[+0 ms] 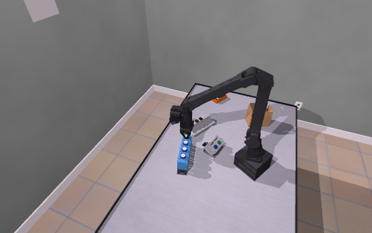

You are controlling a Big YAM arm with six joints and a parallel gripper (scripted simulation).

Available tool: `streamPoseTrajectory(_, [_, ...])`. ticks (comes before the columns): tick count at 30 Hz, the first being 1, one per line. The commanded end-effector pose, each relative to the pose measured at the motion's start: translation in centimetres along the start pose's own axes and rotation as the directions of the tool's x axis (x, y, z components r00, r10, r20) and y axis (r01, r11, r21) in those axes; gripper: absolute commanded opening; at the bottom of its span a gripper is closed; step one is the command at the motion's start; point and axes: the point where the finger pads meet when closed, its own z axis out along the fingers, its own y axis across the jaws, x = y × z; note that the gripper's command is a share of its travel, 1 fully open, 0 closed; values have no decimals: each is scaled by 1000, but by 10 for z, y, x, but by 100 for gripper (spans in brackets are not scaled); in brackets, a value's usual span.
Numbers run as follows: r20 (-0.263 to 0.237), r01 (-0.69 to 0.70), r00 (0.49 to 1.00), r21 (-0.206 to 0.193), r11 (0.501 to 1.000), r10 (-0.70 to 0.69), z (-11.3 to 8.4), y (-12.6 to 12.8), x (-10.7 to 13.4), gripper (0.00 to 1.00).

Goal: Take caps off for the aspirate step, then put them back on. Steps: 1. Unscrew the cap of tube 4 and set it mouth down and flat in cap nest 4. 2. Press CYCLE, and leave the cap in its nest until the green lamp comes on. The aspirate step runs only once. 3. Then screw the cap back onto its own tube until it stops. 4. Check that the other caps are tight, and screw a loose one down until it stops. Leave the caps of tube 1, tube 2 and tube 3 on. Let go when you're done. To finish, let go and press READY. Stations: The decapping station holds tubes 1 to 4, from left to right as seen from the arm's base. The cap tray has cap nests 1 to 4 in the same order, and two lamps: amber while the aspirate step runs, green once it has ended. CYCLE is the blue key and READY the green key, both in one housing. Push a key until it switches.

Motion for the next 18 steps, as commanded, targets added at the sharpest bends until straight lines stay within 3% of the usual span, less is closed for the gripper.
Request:
streamPoseTrajectory(1, [45,-5,999,3,1000,5,-19,5,-25,49])
streamPoseTrajectory(6, [45,-5,999,3,1000,5,-19,6,-25,49])
streamPoseTrajectory(7, [45,-5,999,3,1000,5,-19,6,-25,0])
streamPoseTrajectory(18, [45,-5,999,3,1000,5,-19,6,-25,0])
